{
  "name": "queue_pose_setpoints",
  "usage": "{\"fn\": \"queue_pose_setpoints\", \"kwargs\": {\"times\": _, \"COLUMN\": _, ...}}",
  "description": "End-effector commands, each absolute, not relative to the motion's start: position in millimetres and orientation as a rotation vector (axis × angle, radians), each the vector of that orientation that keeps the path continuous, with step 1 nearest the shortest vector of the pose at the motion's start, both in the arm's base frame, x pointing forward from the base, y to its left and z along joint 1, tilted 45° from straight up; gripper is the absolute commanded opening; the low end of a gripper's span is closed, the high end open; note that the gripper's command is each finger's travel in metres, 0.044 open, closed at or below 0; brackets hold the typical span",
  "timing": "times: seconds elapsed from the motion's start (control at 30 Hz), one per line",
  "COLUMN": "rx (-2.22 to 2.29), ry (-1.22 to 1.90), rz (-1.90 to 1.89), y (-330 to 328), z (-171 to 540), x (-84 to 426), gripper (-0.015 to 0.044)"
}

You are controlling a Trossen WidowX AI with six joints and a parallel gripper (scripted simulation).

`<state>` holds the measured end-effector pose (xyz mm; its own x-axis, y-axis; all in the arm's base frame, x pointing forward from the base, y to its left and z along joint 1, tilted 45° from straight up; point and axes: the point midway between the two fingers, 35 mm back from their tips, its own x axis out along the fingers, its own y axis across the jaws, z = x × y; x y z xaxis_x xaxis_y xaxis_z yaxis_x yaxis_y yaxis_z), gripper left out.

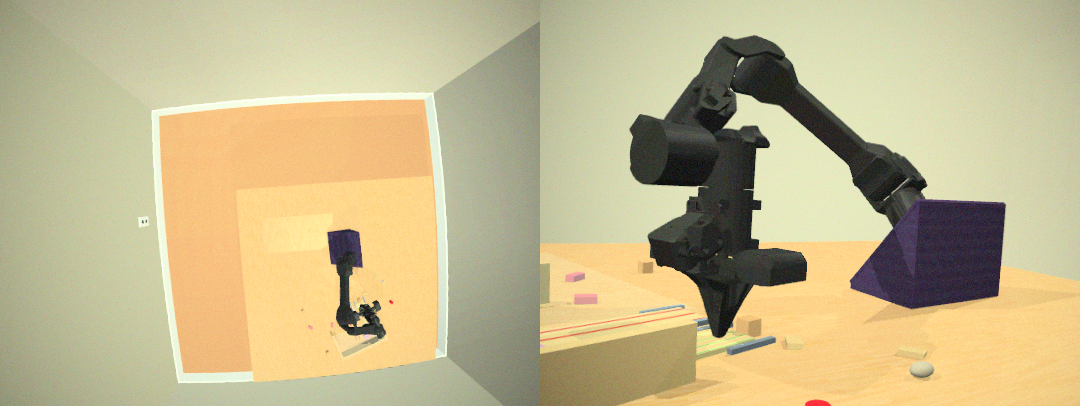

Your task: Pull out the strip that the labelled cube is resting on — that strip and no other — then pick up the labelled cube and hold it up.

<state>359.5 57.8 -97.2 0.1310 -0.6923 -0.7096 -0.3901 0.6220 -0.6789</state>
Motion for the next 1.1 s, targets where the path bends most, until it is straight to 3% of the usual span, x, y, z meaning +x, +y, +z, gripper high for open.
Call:
{"fn": "queue_pose_setpoints", "kwargs": {"times": 0.0, "rx": -0.965, "ry": 1.497, "rz": -0.278, "y": 54, "z": -97, "x": 353, "gripper": 0.0}}
{"fn": "queue_pose_setpoints", "kwargs": {"times": 1.07, "rx": -0.967, "ry": 1.499, "rz": -0.277, "y": 36, "z": -90, "x": 307, "gripper": 0.0}}
